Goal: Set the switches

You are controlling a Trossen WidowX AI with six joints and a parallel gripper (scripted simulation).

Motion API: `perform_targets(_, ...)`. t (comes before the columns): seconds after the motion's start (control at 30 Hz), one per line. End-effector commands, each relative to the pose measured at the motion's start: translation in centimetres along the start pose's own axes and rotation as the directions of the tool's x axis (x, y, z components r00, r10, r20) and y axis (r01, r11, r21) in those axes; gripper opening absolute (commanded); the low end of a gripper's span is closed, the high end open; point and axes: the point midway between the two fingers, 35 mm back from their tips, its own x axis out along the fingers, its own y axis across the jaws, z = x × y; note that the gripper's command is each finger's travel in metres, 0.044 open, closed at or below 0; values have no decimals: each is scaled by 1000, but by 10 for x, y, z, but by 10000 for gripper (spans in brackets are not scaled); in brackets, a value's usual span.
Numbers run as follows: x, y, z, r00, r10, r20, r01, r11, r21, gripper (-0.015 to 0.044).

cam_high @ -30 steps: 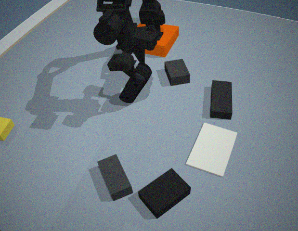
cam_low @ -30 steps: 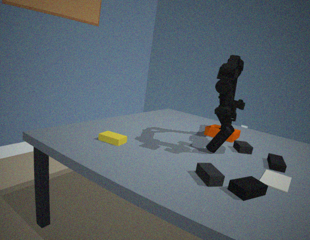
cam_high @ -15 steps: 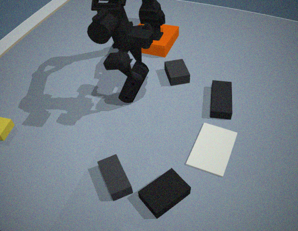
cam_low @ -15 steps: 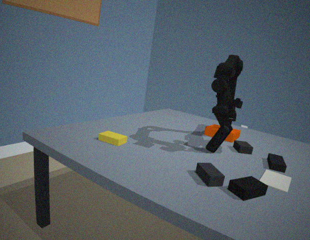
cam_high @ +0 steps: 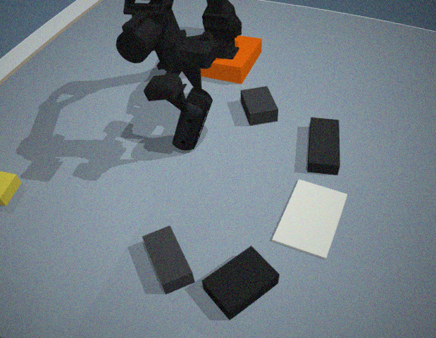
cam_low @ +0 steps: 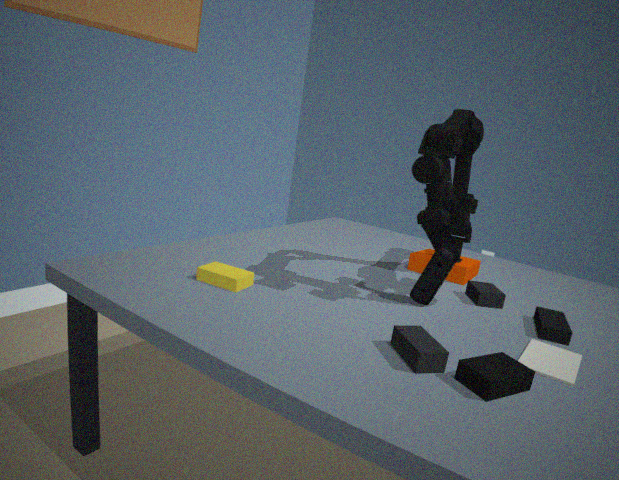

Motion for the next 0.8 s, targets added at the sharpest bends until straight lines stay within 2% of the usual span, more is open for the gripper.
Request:
perform_targets(0.0,-1,0,-8,1000,4,-1,-4,1000,5,338)
perform_targets(0.77,-7,0,-24,999,4,-47,-4,1000,5,338)
